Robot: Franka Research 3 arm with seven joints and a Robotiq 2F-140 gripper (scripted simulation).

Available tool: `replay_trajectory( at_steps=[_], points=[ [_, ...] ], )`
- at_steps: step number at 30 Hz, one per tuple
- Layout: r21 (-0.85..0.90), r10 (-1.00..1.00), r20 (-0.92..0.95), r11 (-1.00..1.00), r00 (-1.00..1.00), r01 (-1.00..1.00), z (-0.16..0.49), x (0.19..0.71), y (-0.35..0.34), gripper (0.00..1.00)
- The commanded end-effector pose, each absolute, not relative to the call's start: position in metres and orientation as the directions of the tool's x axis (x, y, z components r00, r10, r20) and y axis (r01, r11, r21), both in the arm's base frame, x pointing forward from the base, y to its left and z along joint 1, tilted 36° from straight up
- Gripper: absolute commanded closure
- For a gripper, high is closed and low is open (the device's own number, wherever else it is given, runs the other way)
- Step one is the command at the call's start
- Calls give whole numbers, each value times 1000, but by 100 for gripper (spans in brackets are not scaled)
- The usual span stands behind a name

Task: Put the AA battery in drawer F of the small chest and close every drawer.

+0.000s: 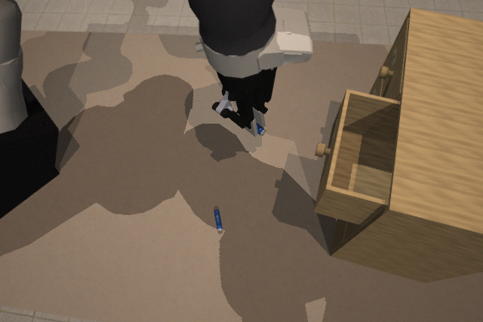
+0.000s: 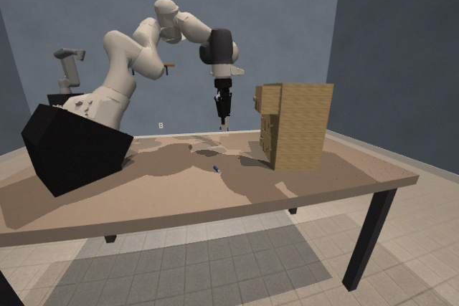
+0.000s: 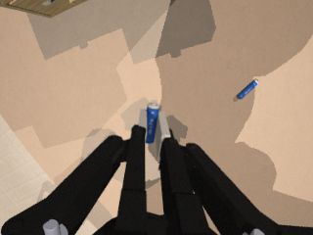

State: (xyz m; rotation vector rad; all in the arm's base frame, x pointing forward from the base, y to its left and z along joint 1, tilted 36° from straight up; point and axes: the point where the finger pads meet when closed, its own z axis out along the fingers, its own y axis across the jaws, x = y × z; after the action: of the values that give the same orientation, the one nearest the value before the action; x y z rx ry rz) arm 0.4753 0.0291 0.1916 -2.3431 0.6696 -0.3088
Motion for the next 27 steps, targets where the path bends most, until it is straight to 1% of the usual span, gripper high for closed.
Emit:
replay_trajectory(
  at_steps=[1,7,8,27],
  points=[
    [-661,-526,57,-657,849,-362,192,476,28,94],
    [-661,-526,57,-657,849,-362,192,476,28,94],
    [-643,-478,104,-701,872,-308,184,476,22,94],
    [-643,-478,104,-701,872,-308,184,476,22,94]
  ],
)
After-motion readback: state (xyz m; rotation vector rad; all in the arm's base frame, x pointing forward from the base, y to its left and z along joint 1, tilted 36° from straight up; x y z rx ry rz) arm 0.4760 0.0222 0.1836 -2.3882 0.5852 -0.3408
